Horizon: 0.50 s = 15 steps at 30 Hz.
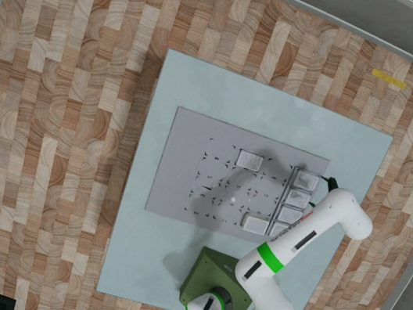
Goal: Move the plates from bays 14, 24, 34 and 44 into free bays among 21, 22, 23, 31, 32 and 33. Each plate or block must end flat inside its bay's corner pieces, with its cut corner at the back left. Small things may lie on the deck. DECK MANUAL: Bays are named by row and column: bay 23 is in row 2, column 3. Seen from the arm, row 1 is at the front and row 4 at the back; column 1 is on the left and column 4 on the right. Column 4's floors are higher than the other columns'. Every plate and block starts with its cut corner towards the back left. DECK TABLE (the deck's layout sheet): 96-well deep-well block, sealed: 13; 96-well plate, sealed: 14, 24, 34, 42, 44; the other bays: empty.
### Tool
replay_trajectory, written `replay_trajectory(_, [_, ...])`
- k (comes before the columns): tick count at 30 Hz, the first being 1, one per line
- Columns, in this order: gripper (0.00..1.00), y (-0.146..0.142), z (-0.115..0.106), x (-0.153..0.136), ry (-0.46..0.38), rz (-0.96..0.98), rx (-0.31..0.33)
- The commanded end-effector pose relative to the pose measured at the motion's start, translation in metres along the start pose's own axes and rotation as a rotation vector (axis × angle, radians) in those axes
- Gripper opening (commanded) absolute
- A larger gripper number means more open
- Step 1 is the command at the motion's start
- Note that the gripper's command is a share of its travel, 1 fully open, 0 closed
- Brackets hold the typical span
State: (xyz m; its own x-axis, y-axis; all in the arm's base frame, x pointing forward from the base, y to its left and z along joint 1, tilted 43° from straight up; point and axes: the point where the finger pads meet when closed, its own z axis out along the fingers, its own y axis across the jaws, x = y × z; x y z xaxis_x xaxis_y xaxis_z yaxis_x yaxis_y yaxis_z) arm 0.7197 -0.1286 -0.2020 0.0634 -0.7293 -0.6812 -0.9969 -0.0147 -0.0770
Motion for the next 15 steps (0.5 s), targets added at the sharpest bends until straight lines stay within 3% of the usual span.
replay_trajectory(1, [1.0, -0.001, -0.002, -0.004, 0.002, 0.0, 0.002])
replay_trajectory(15, [1.0, -0.001, 0.0, -0.051, 0.002, 0.0, 0.002])
